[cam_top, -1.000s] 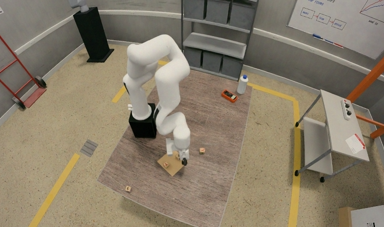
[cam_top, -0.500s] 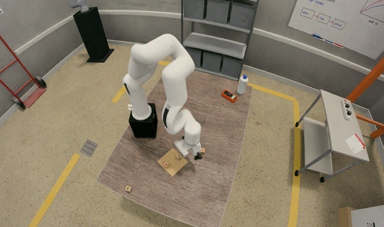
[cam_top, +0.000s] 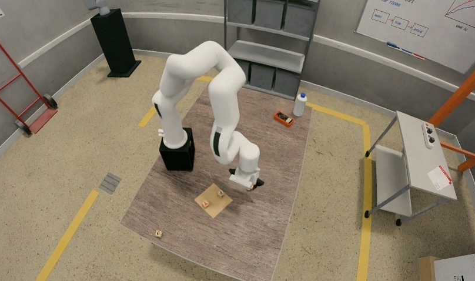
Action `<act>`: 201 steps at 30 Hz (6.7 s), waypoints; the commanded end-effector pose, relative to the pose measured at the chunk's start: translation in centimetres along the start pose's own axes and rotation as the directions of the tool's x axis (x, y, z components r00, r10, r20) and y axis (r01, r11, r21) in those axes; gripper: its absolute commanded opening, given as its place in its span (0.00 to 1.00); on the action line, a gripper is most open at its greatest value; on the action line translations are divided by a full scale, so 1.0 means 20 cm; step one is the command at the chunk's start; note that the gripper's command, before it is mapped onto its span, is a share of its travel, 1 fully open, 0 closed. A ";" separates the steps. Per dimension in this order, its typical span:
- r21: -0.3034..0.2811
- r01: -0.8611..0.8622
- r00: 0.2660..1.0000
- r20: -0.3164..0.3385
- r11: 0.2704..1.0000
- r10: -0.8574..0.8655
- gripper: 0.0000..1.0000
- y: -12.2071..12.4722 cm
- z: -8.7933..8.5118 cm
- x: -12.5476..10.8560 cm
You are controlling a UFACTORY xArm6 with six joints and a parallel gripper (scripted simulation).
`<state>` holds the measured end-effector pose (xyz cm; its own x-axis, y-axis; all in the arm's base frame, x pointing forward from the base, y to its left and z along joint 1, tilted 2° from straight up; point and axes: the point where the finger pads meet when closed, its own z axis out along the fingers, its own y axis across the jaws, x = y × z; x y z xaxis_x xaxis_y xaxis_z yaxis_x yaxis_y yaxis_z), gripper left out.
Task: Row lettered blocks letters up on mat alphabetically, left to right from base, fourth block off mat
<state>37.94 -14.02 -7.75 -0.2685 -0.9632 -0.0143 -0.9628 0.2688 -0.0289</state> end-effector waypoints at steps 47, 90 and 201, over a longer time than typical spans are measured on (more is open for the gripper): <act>0.002 0.379 0.925 -0.003 0.925 -0.379 0.69 -0.09 0.01 -0.18; 0.002 0.379 0.925 -0.002 0.925 -0.379 0.69 -0.09 0.25 -0.18; 0.002 0.379 0.925 -0.002 0.925 -0.379 0.48 -0.09 0.44 -0.18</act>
<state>40.76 -11.01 -16.49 0.1168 -0.9932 -0.0012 -0.9927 -0.1167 -0.0318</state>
